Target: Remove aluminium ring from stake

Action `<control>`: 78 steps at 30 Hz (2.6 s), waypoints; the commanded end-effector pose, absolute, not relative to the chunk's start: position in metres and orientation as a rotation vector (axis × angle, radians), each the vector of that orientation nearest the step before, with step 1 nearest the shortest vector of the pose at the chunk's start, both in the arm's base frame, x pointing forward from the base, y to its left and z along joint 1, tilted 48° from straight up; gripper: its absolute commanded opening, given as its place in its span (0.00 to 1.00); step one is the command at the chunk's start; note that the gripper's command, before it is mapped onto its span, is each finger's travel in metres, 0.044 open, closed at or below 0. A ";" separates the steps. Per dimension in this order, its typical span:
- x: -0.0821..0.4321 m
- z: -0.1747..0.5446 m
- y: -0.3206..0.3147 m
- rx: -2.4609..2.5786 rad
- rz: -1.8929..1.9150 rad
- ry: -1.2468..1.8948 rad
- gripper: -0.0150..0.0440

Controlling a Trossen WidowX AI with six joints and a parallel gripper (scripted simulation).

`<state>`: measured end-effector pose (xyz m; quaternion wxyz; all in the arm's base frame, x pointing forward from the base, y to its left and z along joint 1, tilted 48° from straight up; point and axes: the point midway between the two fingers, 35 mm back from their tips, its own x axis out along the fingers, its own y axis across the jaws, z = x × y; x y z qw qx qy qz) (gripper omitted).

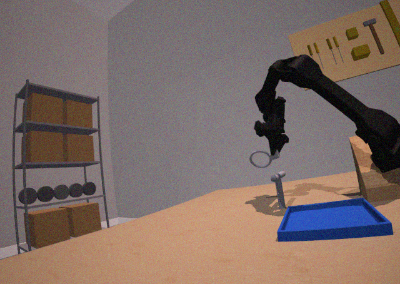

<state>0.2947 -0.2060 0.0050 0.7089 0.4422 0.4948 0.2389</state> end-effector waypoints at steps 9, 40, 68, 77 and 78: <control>0.314 0.007 -0.209 0.989 0.529 1.090 0.25; 0.299 0.024 -0.194 0.489 0.660 0.757 0.25; 0.277 0.039 -0.168 -0.056 0.710 0.444 0.25; 0.269 0.043 -0.157 -0.237 0.711 0.350 0.25; 0.268 0.044 -0.156 -0.257 0.711 0.340 0.25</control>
